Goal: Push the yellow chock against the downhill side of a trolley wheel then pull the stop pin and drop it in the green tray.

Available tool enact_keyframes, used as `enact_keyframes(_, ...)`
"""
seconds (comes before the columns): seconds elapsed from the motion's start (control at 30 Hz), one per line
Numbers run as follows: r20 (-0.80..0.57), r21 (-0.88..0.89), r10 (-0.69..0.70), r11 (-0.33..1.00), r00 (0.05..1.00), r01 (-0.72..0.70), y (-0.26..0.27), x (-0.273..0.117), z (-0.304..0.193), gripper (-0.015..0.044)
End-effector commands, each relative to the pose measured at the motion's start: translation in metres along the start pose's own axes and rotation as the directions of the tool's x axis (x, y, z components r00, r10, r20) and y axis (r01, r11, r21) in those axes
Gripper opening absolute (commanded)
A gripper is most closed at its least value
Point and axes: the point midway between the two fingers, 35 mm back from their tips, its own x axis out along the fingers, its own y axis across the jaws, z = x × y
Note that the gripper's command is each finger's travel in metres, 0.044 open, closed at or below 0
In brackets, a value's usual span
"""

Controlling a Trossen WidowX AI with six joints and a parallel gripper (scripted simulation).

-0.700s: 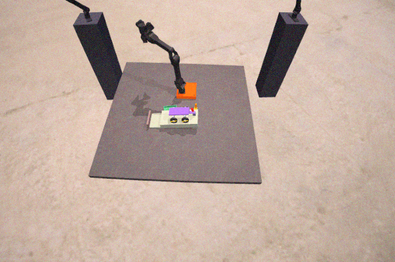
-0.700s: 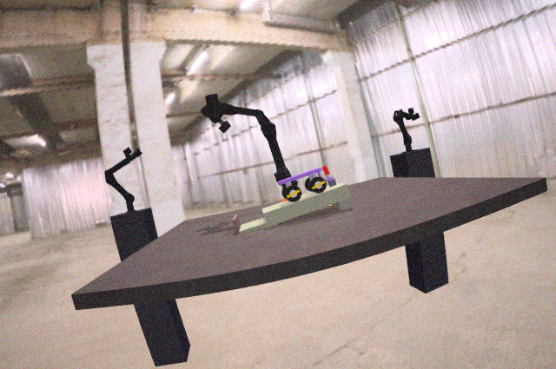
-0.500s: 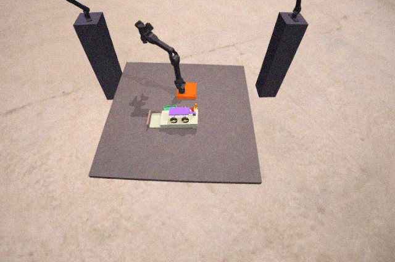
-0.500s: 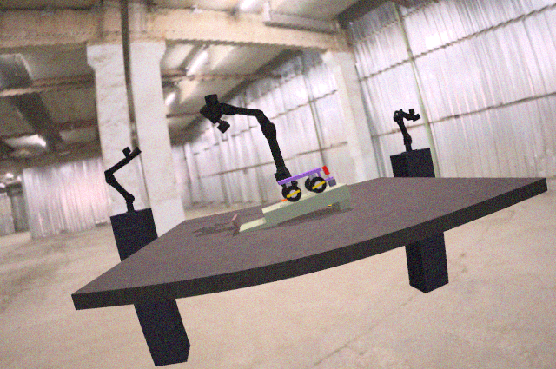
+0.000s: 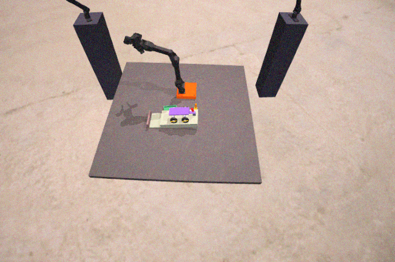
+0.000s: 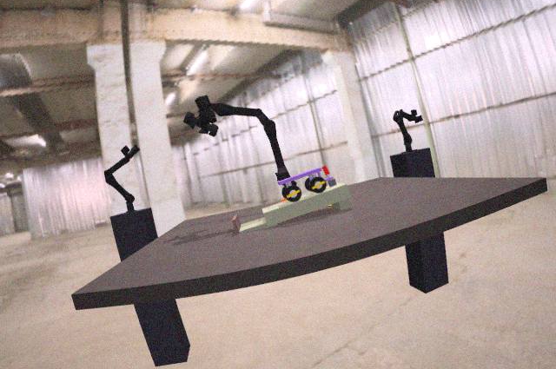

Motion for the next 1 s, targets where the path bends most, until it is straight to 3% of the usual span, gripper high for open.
enact_keyframes(0.0, -0.130, -0.136, 0.104, 0.983, 0.986, -0.122, 0.022, -0.034, -0.040, 0.0190)
enact_keyframes(0.43, -0.477, -0.400, 0.302, 0.762, 0.825, -0.510, 0.047, -0.148, -0.138, 0.0190)
enact_keyframes(0.97, -0.811, -0.431, 0.349, 0.186, 0.469, -0.883, 0.011, -0.309, -0.218, 0.0190)
